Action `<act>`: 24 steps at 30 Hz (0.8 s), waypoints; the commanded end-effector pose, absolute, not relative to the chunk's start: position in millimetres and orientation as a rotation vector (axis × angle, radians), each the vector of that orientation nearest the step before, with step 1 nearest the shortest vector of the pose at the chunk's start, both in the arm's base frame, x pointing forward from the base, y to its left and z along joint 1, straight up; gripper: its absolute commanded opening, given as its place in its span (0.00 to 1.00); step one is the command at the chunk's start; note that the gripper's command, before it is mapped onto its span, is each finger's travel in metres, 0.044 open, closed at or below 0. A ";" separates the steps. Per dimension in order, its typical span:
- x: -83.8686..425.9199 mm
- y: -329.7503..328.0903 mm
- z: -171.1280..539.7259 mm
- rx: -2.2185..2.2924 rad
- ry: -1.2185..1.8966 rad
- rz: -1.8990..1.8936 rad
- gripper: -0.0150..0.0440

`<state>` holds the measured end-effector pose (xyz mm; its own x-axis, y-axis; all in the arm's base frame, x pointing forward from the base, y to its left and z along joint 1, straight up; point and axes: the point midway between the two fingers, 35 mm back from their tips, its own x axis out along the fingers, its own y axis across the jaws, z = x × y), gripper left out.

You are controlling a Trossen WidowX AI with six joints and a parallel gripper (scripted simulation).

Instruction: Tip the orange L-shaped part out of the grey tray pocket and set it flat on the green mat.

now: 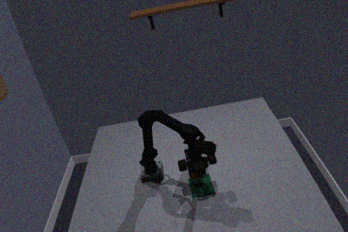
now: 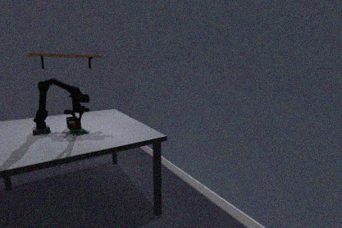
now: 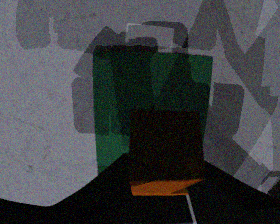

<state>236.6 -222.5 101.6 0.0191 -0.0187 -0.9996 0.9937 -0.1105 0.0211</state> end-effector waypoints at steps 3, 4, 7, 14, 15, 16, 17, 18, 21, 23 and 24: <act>236.3 -222.7 91.5 1.282 1.132 -1.282 0.25; 236.3 -222.7 89.9 1.282 1.132 -1.282 0.25; 236.4 -222.8 85.4 1.282 1.132 -1.282 0.25; 236.4 -222.8 74.1 1.282 1.132 -1.282 0.25; 236.4 -222.7 72.9 1.282 1.132 -1.282 0.25; 236.3 -222.7 72.1 1.282 1.132 -1.282 0.25; 236.3 -222.7 71.9 1.282 1.132 -1.282 0.25; 236.3 -222.7 71.9 1.282 1.132 -1.282 0.25; 236.3 -222.7 71.8 1.282 1.132 -1.282 0.25; 236.3 -222.7 71.6 1.282 1.132 -1.282 0.25; 236.3 -222.7 71.6 1.282 1.132 -1.282 0.25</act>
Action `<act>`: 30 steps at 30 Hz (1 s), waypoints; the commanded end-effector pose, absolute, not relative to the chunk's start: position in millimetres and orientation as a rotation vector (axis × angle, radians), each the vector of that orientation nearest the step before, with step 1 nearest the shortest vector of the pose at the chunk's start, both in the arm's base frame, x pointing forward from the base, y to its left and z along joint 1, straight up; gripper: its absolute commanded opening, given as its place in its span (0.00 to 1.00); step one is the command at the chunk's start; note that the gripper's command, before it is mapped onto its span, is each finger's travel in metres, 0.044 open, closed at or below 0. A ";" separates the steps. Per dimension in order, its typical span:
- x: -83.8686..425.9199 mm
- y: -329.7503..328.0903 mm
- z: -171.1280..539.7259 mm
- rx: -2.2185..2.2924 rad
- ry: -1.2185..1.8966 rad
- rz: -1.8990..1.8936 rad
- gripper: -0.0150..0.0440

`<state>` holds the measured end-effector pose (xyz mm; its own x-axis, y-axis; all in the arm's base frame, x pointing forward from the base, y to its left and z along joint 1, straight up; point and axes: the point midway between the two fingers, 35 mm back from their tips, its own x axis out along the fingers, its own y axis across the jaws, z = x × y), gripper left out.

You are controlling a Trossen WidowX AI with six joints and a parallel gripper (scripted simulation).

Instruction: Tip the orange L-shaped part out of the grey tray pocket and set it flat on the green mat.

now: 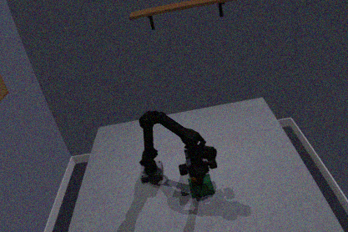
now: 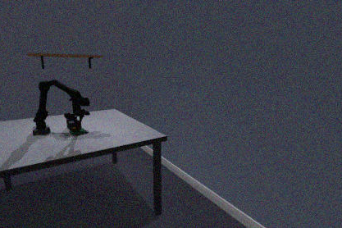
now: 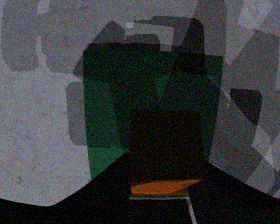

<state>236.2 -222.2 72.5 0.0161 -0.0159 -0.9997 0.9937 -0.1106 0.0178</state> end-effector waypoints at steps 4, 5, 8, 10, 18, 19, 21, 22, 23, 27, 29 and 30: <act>236.3 -222.7 71.6 1.282 1.132 -1.282 0.25; 236.3 -222.7 71.6 1.282 1.132 -1.282 0.25; 236.3 -222.7 71.6 1.282 1.132 -1.282 0.25; 236.2 -222.2 72.1 1.287 1.131 -1.285 0.25; 236.2 -222.2 72.1 1.287 1.131 -1.285 0.61; 236.2 -222.2 72.1 1.287 1.131 -1.285 0.65; 236.8 -222.8 78.1 1.287 1.131 -1.284 0.74; 237.3 -223.3 84.3 1.286 1.131 -1.284 0.79; 237.8 -223.8 91.9 1.286 1.131 -1.284 0.83; 237.3 -223.3 139.2 1.283 1.131 -1.282 0.93; 235.3 -221.5 158.1 1.282 1.132 -1.282 0.93; 235.0 -221.2 160.4 1.282 1.132 -1.282 0.93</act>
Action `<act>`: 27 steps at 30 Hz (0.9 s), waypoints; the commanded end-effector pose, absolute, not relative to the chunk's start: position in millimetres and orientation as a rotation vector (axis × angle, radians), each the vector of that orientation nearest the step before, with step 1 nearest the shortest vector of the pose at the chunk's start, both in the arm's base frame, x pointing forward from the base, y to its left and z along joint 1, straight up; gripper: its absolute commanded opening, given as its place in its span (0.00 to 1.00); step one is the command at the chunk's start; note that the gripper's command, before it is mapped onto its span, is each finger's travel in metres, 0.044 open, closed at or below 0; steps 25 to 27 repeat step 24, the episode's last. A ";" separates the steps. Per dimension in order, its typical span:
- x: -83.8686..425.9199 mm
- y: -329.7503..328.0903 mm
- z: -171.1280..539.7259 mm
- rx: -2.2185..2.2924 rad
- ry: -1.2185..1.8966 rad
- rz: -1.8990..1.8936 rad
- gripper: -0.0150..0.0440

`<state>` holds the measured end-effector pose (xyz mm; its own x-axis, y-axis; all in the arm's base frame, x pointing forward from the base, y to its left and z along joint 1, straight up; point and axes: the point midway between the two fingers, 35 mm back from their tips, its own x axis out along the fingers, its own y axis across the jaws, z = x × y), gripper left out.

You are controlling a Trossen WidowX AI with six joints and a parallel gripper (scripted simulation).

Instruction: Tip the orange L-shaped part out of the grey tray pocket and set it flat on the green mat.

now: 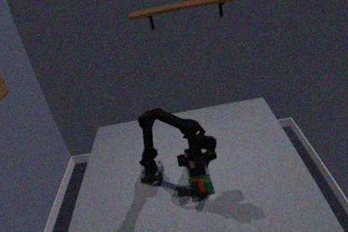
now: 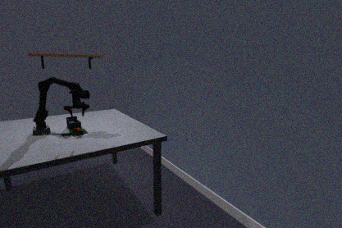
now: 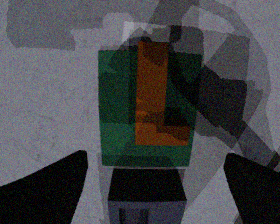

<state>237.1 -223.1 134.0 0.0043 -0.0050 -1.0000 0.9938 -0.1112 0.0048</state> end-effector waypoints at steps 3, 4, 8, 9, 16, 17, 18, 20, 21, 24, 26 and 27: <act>235.0 -221.2 160.4 1.282 1.132 -1.282 0.93; 235.0 -221.2 160.4 1.282 1.132 -1.282 0.93; 236.6 -222.6 156.1 1.286 1.121 -1.282 0.93; 236.6 -222.6 156.1 1.286 1.121 -1.282 0.93; 236.6 -222.6 156.1 1.286 1.121 -1.282 0.93; 236.6 -222.6 156.1 1.286 1.121 -1.282 0.93; 236.6 -222.6 156.1 1.286 1.121 -1.282 0.93; 236.6 -222.6 156.1 1.286 1.121 -1.282 0.93; 236.6 -222.6 156.1 1.286 1.121 -1.282 0.93; 236.6 -222.6 156.1 1.286 1.121 -1.282 0.93; 236.6 -222.6 156.1 1.286 1.121 -1.282 0.93; 236.6 -222.6 156.1 1.286 1.121 -1.282 0.93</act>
